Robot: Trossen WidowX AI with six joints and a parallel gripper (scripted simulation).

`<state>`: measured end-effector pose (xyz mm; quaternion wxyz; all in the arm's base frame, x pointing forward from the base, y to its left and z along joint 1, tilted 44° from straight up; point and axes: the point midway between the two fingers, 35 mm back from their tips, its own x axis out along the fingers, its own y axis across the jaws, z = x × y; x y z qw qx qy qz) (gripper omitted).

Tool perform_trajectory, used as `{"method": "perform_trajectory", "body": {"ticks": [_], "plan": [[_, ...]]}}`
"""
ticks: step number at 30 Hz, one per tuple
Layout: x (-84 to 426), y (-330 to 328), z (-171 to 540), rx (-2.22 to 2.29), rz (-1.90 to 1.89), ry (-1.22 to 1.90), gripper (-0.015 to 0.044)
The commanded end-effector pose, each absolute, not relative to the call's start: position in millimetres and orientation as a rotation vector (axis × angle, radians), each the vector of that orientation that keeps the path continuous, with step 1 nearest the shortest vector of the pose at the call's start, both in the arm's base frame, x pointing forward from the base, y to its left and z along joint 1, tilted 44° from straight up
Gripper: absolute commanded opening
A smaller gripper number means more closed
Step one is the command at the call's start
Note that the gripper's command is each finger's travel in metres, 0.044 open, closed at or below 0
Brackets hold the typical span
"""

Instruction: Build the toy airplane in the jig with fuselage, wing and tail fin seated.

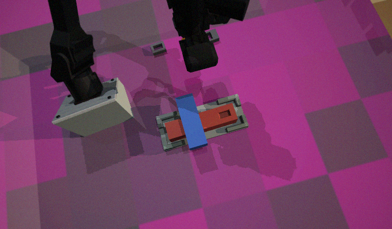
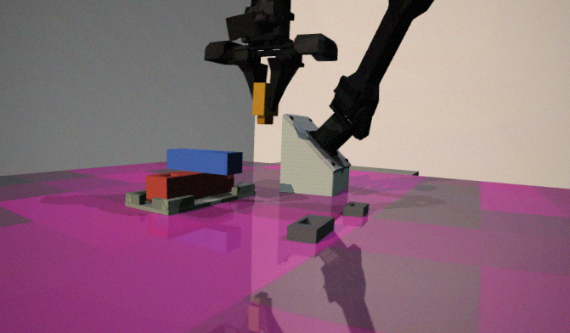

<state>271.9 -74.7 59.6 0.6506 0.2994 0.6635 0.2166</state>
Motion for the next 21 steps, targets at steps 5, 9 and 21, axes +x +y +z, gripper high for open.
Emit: {"method": "perform_trajectory", "body": {"ticks": [5,9,21], "plan": [[281,-90,41,0.669,0.493,1.501,0.0],[285,-97,32,0.668,0.495,1.5,0.0],[292,-117,1,0.667,0.499,1.496,0.0]]}}
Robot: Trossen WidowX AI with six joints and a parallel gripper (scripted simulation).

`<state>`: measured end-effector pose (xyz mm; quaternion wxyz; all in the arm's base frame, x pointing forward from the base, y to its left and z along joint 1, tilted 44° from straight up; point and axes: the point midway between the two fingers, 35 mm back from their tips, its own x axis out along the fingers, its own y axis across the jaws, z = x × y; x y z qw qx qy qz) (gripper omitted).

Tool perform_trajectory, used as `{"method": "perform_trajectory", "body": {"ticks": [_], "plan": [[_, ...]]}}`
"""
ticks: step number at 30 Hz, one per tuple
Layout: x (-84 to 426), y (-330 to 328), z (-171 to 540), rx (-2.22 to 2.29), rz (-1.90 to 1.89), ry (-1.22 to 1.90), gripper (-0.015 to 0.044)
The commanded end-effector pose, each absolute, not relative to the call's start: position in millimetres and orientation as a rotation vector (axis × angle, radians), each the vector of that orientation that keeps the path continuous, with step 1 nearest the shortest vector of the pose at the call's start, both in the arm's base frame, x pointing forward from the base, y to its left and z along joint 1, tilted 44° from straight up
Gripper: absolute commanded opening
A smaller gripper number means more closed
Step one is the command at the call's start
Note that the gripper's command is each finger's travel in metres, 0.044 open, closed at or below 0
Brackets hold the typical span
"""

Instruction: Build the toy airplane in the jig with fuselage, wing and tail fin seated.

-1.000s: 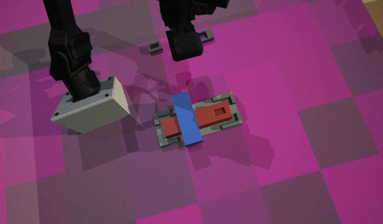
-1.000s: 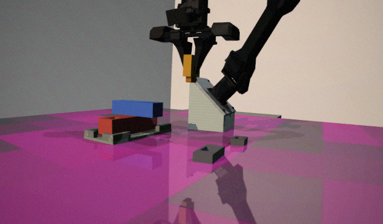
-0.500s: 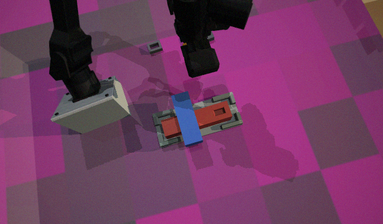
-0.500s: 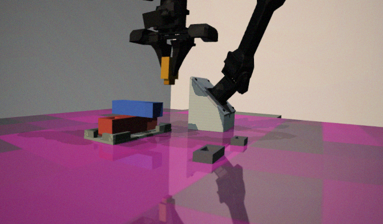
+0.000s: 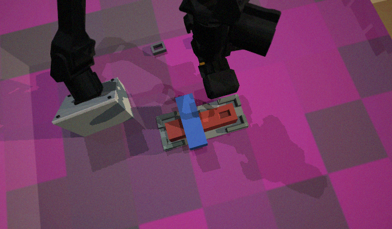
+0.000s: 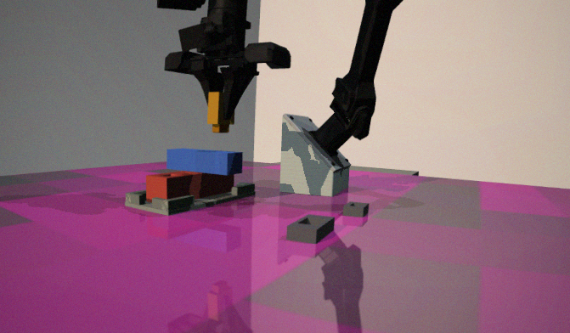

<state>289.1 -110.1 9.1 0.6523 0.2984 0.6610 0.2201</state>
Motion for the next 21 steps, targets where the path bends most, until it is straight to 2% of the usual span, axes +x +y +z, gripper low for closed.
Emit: {"method": "perform_trajectory", "body": {"ticks": [1,21], "plan": [[293,-118,-2,0.667,0.5,1.496,0.0],[297,-147,-59,0.666,0.51,1.489,0.0]]}}
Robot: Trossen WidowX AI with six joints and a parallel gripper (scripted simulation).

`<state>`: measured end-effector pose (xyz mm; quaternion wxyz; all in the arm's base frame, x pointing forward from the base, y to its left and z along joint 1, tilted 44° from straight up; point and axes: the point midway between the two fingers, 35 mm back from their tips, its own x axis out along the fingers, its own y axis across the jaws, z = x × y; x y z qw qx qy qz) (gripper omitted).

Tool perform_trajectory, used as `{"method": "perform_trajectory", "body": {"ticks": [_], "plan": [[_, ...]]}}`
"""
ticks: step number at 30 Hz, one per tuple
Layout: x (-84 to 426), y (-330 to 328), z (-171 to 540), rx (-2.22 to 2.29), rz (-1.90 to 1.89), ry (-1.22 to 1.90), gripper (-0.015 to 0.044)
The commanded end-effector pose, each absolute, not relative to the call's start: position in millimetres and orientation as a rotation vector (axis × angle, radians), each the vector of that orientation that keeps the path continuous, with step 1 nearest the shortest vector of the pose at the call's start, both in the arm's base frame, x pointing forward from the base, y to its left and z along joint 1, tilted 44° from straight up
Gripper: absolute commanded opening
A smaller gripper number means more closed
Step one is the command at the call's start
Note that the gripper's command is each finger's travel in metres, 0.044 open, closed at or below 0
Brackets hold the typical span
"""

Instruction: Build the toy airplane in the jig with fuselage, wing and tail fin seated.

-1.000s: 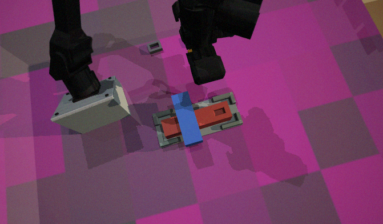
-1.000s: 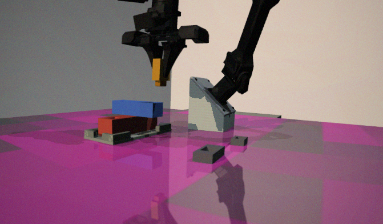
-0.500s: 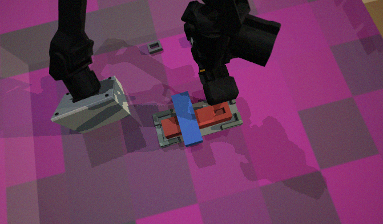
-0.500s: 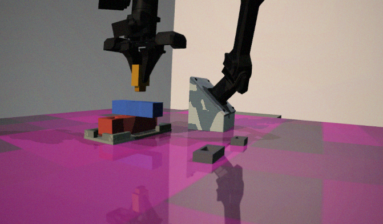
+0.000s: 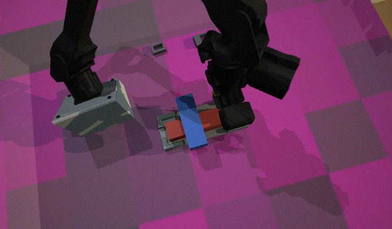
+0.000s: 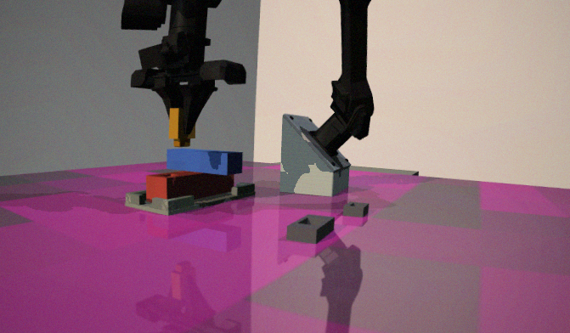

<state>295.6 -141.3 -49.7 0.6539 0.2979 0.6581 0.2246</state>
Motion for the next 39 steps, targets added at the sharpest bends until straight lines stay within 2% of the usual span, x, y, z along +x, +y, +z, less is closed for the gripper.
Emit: {"method": "perform_trajectory", "body": {"ticks": [1,6,9,39], "plan": [[297,-149,-62,0.666,0.51,1.489,0.0],[296,-153,-73,0.666,0.512,1.488,0.0],[297,-153,-72,0.666,0.512,1.488,0.0067],[297,-154,-74,0.666,0.512,1.488,0.0067]]}}
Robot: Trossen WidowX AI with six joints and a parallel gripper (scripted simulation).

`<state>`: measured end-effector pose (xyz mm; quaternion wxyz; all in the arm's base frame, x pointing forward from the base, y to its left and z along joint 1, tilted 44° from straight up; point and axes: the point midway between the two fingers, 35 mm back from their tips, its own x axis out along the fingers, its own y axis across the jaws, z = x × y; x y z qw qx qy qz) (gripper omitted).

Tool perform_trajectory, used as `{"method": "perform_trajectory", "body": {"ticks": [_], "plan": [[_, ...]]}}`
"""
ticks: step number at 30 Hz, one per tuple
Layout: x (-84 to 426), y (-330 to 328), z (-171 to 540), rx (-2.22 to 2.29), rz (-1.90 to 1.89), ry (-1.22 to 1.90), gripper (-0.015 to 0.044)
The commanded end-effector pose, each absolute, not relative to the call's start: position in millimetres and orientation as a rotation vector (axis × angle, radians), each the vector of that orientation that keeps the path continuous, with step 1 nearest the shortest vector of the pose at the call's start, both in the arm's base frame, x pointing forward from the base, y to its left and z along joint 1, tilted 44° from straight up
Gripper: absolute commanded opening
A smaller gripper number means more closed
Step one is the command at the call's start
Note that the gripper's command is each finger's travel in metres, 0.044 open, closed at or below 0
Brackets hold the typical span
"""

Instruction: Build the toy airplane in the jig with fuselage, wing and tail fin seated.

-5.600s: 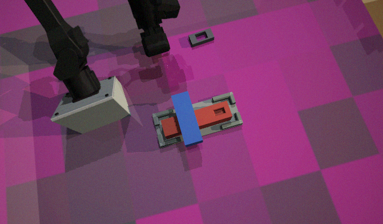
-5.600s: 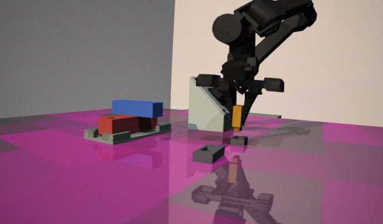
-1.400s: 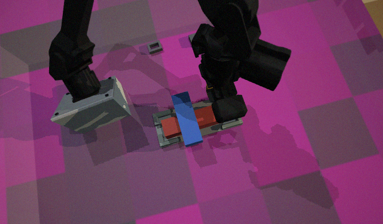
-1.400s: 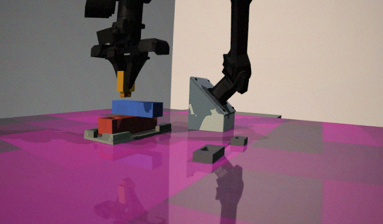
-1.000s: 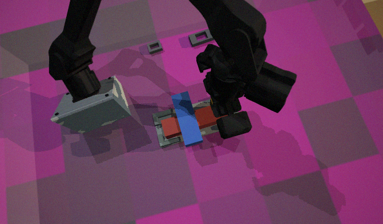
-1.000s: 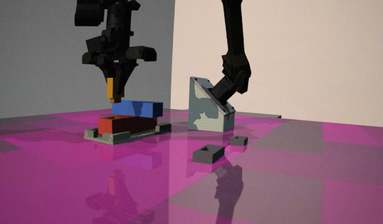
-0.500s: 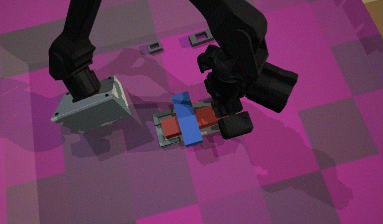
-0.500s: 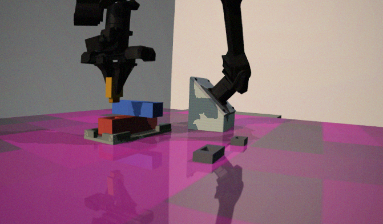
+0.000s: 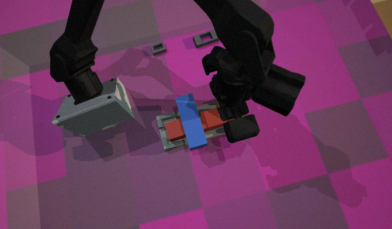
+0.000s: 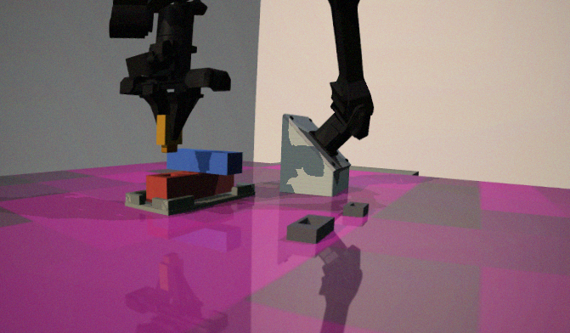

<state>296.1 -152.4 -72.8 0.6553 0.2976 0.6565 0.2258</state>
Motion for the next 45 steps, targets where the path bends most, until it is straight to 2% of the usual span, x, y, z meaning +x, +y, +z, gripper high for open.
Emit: {"method": "perform_trajectory", "body": {"ticks": [1,45], "plan": [[297,-153,-74,0.666,0.512,1.488,0.0067],[298,-126,-103,0.666,0.514,1.487,0.0067]]}}
